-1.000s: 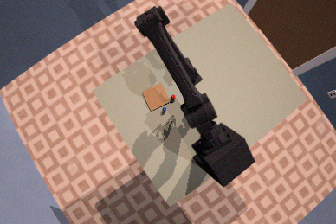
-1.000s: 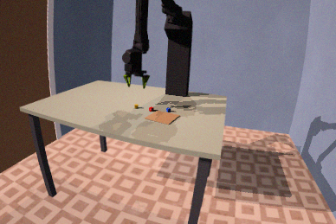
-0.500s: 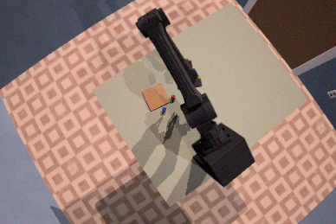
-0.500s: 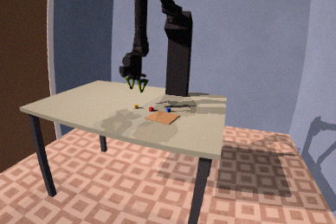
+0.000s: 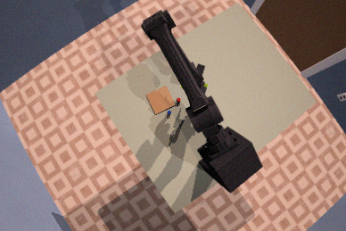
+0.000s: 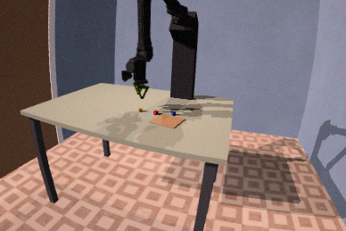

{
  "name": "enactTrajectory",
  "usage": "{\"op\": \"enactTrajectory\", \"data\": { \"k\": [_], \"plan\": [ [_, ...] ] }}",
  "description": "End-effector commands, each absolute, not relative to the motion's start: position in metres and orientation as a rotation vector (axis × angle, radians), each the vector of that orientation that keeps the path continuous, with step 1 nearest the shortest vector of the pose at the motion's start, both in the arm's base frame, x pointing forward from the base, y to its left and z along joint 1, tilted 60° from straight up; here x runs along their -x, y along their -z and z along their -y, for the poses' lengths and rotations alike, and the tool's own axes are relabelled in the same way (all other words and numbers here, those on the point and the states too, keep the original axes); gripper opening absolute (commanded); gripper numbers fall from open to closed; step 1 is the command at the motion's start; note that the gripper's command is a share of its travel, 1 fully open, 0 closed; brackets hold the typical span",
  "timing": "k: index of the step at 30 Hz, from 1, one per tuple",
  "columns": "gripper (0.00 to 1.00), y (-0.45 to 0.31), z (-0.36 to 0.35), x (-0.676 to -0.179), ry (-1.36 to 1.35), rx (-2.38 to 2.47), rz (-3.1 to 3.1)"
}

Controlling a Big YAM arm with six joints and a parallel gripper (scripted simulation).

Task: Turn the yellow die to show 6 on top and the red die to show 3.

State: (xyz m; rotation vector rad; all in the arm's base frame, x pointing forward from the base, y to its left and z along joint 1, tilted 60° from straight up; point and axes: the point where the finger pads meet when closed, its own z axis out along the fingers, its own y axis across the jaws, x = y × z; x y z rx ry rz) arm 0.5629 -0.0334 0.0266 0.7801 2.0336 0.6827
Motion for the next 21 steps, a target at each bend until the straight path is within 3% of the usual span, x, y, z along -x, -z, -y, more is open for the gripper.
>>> {"op": "enactTrajectory", "data": {
  "k": [1, 9, 10, 21],
  "plan": [
    [1.00, -0.0191, 0.0282, -0.5677, -0.791, -0.981, -1.972],
    [1.00, -0.0120, 0.0336, -0.5626, -0.818, -1.071, -1.952],
    [0.34, -0.0120, 0.0336, -0.5626, -0.819, -1.071, -1.952],
    [0.34, -0.0111, 0.0335, -0.5620, -0.816, -1.070, -1.957]
  ]
}}
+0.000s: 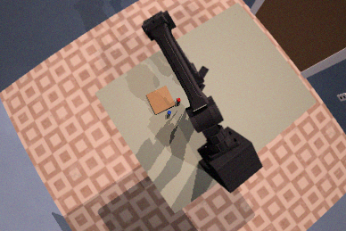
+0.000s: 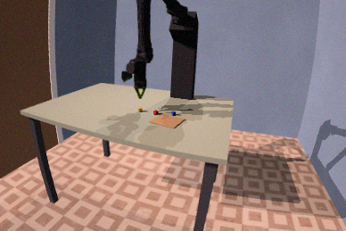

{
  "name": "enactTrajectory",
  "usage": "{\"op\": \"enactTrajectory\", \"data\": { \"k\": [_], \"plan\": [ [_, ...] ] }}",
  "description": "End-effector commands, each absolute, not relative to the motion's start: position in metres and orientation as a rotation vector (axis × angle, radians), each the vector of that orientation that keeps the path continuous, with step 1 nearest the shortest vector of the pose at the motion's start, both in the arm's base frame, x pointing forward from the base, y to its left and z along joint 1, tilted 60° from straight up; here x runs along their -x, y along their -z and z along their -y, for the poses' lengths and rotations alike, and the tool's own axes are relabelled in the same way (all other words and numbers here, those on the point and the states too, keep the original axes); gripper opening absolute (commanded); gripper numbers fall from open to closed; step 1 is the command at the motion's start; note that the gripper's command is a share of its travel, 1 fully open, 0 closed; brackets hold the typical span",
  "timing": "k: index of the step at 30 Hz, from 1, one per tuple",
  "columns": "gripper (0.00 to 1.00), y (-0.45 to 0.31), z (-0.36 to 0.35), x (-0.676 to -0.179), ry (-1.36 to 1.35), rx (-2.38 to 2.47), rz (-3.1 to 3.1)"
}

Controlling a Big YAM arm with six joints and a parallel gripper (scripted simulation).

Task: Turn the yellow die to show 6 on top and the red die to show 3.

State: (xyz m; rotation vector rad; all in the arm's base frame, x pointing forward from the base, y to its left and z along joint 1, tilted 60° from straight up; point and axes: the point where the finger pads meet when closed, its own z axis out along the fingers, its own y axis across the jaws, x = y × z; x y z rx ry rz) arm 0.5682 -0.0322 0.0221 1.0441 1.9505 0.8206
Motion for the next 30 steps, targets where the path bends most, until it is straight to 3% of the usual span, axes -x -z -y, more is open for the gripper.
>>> {"op": "enactTrajectory", "data": {
  "k": [1, 30],
  "plan": [
    [0.34, -0.0111, 0.0335, -0.5620, -0.816, -1.070, -1.957],
    [0.34, -0.0156, 0.0324, -0.5688, -0.820, -1.057, -1.947]
  ]
}}
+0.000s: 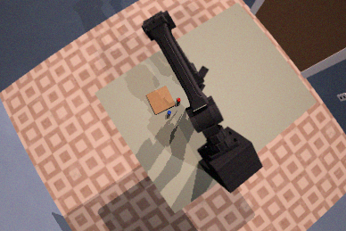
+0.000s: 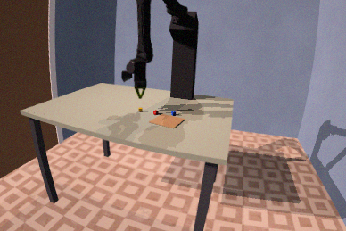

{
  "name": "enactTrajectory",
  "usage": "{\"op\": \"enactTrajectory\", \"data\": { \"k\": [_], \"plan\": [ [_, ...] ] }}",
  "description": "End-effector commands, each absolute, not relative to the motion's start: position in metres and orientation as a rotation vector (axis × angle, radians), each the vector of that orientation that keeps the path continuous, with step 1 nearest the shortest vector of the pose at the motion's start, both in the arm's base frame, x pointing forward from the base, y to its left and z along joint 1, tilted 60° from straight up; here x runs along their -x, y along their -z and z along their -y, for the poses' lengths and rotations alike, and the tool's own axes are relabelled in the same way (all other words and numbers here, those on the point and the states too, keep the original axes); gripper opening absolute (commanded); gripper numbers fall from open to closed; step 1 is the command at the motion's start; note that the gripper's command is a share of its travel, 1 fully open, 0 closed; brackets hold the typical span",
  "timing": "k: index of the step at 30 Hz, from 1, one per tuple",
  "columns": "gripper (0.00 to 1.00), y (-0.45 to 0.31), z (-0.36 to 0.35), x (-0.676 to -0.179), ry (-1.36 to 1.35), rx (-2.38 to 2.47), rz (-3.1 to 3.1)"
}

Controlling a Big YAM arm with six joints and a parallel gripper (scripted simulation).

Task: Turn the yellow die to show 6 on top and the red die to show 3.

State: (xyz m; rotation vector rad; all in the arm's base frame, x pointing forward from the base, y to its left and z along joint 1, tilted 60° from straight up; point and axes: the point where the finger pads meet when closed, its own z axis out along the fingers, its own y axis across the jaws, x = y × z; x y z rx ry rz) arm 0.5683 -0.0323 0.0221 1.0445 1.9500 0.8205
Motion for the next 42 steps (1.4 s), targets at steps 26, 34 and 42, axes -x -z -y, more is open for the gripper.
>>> {"op": "enactTrajectory", "data": {
  "k": [26, 34, 42],
  "plan": [
    [0.34, -0.004, 0.024, -0.591, -0.825, -1.052, -1.948],
    [0.34, 0.003, 0.024, -0.601, -0.822, -1.057, -1.946],
    [0.34, 0.007, 0.025, -0.607, -0.819, -1.060, -1.945]
  ]
}}
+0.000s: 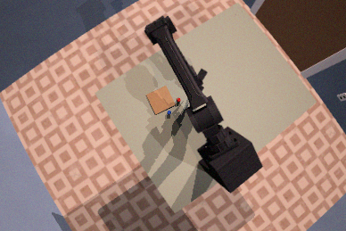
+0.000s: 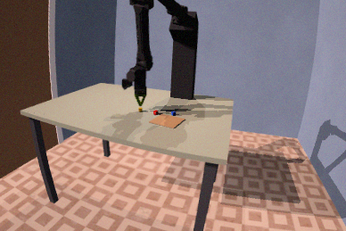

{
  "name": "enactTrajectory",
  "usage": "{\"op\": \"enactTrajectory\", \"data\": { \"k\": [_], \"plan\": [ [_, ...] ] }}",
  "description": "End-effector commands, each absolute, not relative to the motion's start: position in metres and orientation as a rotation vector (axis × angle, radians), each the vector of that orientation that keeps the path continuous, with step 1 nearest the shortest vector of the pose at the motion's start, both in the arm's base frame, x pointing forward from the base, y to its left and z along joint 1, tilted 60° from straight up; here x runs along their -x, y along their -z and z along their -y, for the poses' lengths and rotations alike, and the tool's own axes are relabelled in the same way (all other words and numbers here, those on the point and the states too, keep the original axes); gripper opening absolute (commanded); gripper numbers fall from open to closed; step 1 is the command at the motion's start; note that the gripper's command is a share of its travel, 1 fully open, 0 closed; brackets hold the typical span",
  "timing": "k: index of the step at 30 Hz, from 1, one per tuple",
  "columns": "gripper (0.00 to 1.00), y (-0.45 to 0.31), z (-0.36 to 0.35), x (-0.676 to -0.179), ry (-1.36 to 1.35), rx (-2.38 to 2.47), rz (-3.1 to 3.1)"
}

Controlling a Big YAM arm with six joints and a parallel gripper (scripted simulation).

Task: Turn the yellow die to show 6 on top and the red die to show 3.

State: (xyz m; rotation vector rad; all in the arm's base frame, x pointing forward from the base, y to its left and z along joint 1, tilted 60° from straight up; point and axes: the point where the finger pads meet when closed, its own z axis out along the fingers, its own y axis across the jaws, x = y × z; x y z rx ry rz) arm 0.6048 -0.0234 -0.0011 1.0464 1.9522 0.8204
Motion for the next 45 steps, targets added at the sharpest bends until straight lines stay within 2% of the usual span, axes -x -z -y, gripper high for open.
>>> {"op": "enactTrajectory", "data": {
  "k": [1, 45],
  "plan": [
    [0.34, 0.0072, 0.0235, -0.6082, -0.821, -1.058, -1.946],
    [0.34, 0.0107, 0.0198, -0.6122, -0.822, -1.054, -1.951]
  ]
}}
